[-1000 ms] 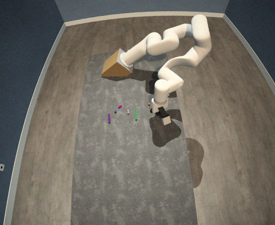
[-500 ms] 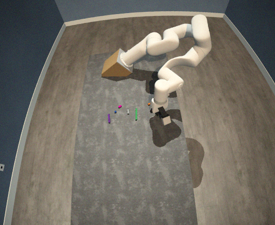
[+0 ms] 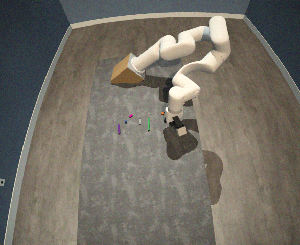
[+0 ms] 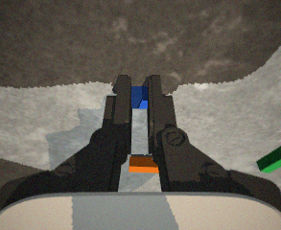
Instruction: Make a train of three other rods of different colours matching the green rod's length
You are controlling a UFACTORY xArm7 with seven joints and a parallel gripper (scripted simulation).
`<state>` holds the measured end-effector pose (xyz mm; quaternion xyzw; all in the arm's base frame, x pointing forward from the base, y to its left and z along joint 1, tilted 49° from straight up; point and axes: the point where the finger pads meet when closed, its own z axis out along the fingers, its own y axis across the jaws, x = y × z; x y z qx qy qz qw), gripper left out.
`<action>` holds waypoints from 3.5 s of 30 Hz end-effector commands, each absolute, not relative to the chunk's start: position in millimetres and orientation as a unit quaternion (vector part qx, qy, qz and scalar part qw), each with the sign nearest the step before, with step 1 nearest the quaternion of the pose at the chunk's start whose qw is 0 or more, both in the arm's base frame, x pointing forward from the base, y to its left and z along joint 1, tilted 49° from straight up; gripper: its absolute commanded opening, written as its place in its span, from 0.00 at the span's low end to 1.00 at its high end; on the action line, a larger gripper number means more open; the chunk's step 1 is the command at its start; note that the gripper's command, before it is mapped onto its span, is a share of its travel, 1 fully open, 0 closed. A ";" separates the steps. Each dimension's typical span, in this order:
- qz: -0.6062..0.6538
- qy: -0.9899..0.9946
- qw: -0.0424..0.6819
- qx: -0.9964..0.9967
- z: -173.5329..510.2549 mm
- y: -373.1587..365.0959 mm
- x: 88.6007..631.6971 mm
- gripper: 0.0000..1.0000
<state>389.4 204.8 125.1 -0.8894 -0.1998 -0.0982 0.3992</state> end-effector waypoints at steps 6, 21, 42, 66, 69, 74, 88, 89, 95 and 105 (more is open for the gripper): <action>-0.100 -0.199 0.399 -0.890 125.8 203.5 390.7 0.16; -0.100 -0.199 0.399 -0.890 125.8 203.5 390.7 0.24; -0.100 -0.199 0.399 -0.890 162.3 162.3 389.6 0.24; -0.100 -0.199 0.399 -0.890 185.4 136.1 389.0 1.00; -0.100 -0.199 0.399 -0.890 185.4 136.1 389.0 1.00; -0.100 -0.199 0.399 -0.890 185.4 136.1 389.0 1.00; -0.134 -0.266 0.387 -0.873 185.9 124.9 391.5 1.00; -0.143 -0.283 0.383 -0.868 185.8 122.0 392.2 1.00; -0.190 -0.377 0.360 -0.832 184.1 106.0 395.5 1.00; -0.249 -0.502 0.320 -0.764 177.6 84.8 399.2 1.00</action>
